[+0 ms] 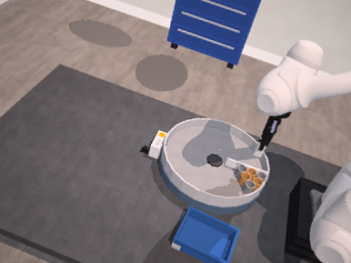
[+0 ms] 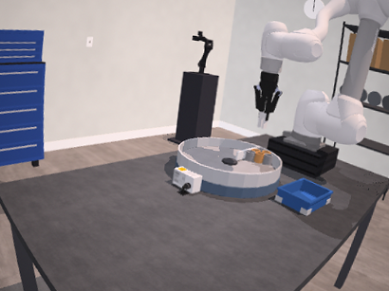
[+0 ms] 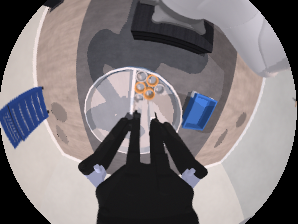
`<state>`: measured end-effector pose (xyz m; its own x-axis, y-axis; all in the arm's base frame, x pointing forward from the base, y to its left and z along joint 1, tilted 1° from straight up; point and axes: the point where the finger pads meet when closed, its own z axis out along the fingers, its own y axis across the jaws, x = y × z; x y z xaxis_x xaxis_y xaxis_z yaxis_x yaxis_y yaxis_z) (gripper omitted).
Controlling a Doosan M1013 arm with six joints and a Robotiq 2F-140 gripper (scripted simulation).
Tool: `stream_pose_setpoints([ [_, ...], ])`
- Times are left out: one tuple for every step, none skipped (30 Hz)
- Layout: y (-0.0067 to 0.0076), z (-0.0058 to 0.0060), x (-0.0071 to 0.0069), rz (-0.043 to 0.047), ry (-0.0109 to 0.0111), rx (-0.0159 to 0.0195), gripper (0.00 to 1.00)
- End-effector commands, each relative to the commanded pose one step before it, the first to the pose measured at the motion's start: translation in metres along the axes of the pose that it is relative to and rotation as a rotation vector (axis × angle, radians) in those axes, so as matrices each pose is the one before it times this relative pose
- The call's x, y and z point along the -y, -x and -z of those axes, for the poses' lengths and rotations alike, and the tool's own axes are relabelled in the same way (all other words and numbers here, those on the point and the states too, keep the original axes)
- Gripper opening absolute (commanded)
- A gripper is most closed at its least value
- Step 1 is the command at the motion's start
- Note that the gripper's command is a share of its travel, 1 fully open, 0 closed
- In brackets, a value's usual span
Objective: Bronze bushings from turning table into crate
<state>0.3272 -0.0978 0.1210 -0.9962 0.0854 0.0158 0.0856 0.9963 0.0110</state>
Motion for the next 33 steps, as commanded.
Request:
stream_pose_setpoints([
  [0.00017,0.00018,0.00058,0.00448,-0.0036,0.00716,0.1],
  [0.0,0.0,0.0,0.0,0.0,0.0,0.1],
  [0.0,0.0,0.0,0.0,0.0,0.0,0.1],
  [0.0,0.0,0.0,0.0,0.0,0.0,0.1],
  [0.0,0.0,0.0,0.0,0.0,0.0,0.1],
  [0.0,0.0,0.0,0.0,0.0,0.0,0.1],
  [0.0,0.0,0.0,0.0,0.0,0.0,0.1],
  [0.0,0.0,0.0,0.0,0.0,0.0,0.1],
  [0.0,0.0,0.0,0.0,0.0,0.0,0.1],
  [0.0,0.0,0.0,0.0,0.0,0.0,0.1],
  [0.0,0.0,0.0,0.0,0.0,0.0,0.1],
  [0.0,0.0,0.0,0.0,0.0,0.0,0.1],
  [0.0,0.0,0.0,0.0,0.0,0.0,0.1],
  [0.0,0.0,0.0,0.00004,0.0,0.0,0.1],
  [0.0,0.0,0.0,0.0,0.0,0.0,0.1],
  [0.0,0.0,0.0,0.0,0.0,0.0,0.1],
  [0.0,-0.00001,0.0,0.00026,0.0,0.0,0.1],
  [0.0,-0.00002,-0.00001,0.00069,0.0,0.0,0.1],
  [0.00001,-0.00004,-0.00002,0.0013,0.0,0.0,0.1],
  [0.00001,-0.00006,-0.00004,0.0021,0.0,0.0,0.1],
  [0.00002,-0.00009,-0.00005,0.00306,-0.00001,0.0,0.1],
  [0.00002,-0.00012,-0.00007,0.00417,-0.00001,0.0,0.1],
  [0.00003,-0.00016,-0.00009,0.00541,-0.00001,0.0,0.1],
  [0.00004,-0.0002,-0.00011,0.00677,-0.00002,-0.00001,0.1],
  [0.00005,-0.00024,-0.00014,0.00825,-0.00002,-0.00001,0.1],
  [0.00006,-0.00029,-0.00016,0.00982,-0.00002,-0.00001,0.1],
  [0.00007,-0.00034,-0.00019,0.01148,-0.00003,-0.00001,0.1],
  [0.00009,-0.00039,-0.00022,0.0132,-0.00003,-0.00001,0.1],
  [0.0001,-0.00044,-0.00025,0.015,-0.00003,-0.00001,0.1],
  [0.00011,-0.0005,-0.00028,0.01684,-0.00004,-0.00002,0.1],
  [0.00013,-0.00055,-0.00031,0.01872,-0.00004,-0.00002,0.1],
  [0.0,0.0,0.0,0.0,0.0,0.0,0.1],
  [0.0,0.0,0.0,0.0,0.0,0.0,0.1],
])
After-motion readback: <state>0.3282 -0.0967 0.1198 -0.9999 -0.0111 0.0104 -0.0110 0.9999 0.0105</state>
